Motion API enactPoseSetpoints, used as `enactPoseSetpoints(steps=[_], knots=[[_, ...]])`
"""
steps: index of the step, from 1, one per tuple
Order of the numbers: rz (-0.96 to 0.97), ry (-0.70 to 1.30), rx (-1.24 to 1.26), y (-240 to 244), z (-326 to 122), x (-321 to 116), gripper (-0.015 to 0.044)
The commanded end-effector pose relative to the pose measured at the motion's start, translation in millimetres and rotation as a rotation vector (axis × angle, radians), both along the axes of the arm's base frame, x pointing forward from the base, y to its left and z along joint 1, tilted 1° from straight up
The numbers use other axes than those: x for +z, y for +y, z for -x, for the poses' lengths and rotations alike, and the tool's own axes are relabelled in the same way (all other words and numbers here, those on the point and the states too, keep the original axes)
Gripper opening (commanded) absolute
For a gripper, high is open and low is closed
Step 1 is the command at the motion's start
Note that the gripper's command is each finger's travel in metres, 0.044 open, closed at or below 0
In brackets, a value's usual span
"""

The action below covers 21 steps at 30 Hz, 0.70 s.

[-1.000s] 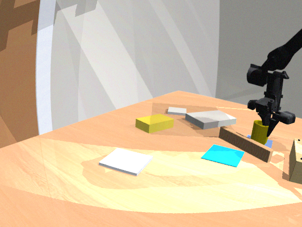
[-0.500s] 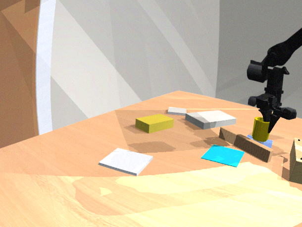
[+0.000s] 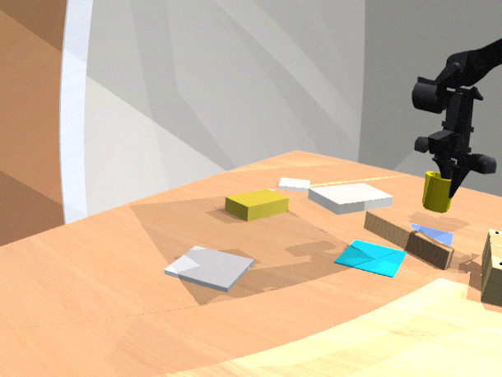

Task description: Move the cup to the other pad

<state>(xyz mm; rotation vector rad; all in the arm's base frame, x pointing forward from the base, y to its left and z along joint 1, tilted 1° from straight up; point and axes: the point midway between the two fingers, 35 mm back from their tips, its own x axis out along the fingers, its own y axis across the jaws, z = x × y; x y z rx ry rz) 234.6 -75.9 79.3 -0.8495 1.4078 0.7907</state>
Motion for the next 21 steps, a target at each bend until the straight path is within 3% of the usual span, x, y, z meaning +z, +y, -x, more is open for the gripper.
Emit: enactPoseSetpoints(steps=[1, 21], knots=[[0.0, 0.0, 0.0, 0.0, 0.0, 0.0, 0.0], [-0.001, 0.0, 0.001, 5.4, -3.0, 0.1, 0.0]])
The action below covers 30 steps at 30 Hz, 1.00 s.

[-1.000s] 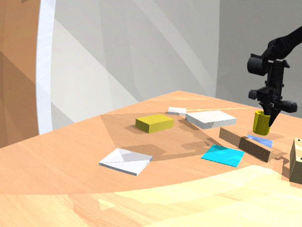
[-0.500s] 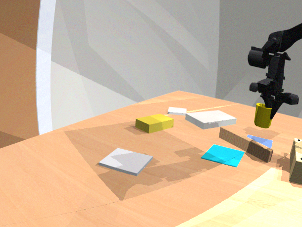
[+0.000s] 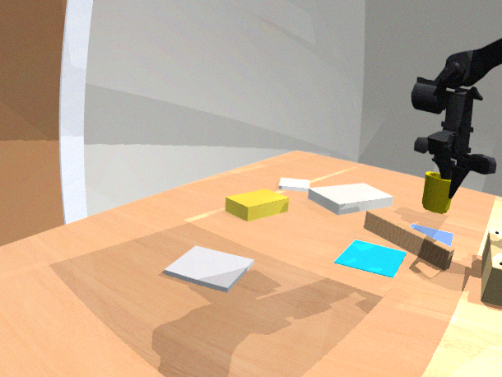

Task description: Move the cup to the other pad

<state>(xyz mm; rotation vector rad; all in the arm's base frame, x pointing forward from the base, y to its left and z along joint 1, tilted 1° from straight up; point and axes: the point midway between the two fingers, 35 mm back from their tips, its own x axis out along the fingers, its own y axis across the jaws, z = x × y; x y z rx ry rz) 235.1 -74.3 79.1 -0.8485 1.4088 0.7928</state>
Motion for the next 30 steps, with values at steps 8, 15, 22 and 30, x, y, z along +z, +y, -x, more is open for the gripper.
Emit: enactPoseSetpoints(steps=[8, 15, 22, 30], knots=[[-0.003, -0.003, 0.002, 17.0, -9.5, 0.4, 0.0], [-0.005, -0.003, 0.002, 28.9, -15.6, 0.6, 0.0], [-0.006, -0.004, 0.003, 40.9, -21.8, 0.7, 0.0], [-0.008, -0.005, 0.003, 55.4, -29.3, 0.9, 0.0]])
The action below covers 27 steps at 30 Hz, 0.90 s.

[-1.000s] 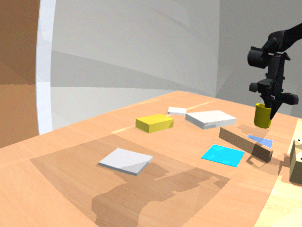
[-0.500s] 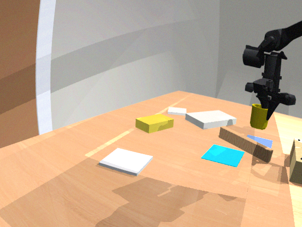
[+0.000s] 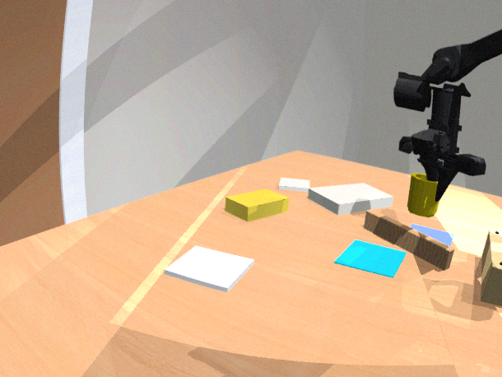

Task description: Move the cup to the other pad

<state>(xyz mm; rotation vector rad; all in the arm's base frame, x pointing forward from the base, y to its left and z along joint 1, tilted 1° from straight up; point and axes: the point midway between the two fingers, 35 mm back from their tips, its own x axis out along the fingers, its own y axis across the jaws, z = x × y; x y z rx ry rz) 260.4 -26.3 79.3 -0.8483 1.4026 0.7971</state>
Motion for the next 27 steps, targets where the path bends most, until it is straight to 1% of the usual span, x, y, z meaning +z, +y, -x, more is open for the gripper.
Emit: enactPoseSetpoints(steps=[1, 27], knots=[[-0.003, -0.002, -0.001, 9.2, -5.0, 0.8, 0.0], [-0.009, -0.004, -0.001, 61.3, -31.7, 2.5, 0.0]])
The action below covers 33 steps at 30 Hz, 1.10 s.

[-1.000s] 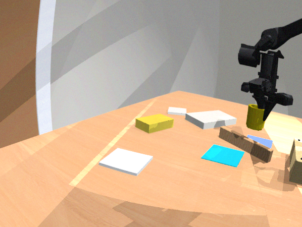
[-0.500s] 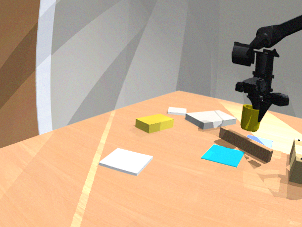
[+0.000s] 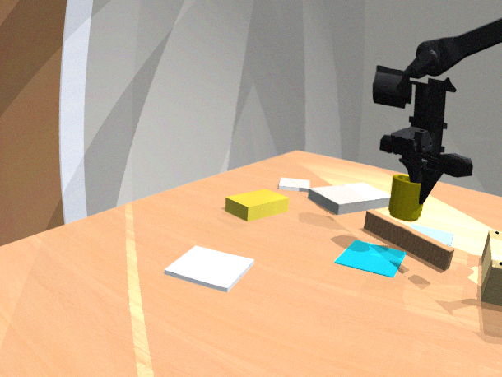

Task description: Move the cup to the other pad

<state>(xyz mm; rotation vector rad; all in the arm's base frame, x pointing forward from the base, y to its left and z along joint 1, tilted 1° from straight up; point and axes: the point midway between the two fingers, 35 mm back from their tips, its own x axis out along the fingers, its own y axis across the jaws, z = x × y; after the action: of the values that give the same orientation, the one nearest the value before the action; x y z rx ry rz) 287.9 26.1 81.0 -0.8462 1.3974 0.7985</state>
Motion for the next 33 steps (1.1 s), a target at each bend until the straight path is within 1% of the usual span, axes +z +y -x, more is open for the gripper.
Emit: enactPoseSetpoints(steps=[1, 24, 33], knots=[[-0.005, -0.001, -0.001, 11.0, -5.2, 1.0, 0.0], [-0.01, -0.003, -0.001, 63.3, -29.4, 3.7, 0.0], [-0.01, -0.003, -0.001, 64.0, -30.2, -3.9, 0.0]])
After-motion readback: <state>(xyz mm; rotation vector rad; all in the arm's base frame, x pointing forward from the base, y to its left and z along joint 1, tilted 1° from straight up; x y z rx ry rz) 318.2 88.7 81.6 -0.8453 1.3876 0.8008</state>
